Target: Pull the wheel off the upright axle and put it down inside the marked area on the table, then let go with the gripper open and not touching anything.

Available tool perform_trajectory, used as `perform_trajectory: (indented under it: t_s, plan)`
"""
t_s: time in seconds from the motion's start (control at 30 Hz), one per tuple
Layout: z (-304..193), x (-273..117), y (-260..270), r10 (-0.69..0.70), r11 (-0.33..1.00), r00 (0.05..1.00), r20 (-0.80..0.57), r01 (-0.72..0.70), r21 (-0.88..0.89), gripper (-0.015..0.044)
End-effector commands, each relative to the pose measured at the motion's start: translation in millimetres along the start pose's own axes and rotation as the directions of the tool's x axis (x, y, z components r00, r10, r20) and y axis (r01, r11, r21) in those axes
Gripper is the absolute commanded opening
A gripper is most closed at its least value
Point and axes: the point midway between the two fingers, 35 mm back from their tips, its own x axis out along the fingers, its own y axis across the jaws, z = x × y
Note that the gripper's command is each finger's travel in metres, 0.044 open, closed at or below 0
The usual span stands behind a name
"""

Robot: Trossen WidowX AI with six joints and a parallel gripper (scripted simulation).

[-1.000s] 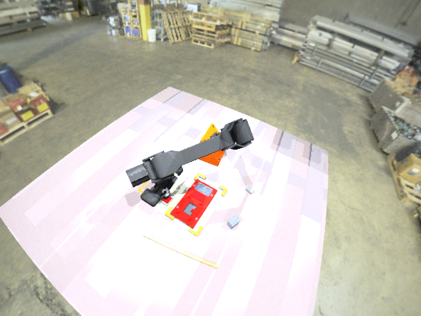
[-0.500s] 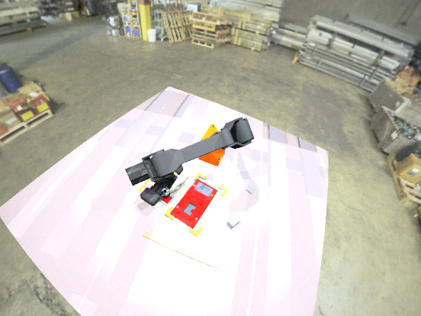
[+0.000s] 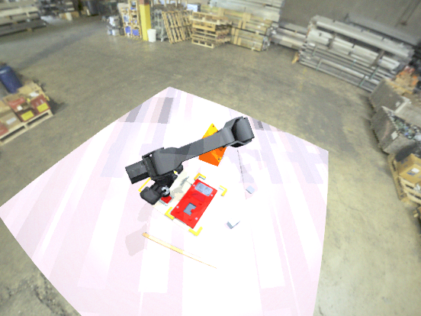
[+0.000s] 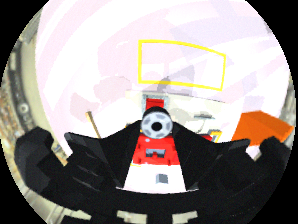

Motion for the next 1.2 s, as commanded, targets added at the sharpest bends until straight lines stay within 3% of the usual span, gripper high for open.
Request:
perform_trajectory:
  t_s: [0.0,0.77,1.17]
  plan:
    - [1,-4,0,0.004,1.0,1.0,0.003,-0.004,-0.001,0.0]
    - [1,-12,0,0.006,1.0,1.0,0.003,-0.006,0.0,0.0]
    - [-1,-45,-3,0.006,1.0,1.0,0.004,-0.006,0.0,0.0]
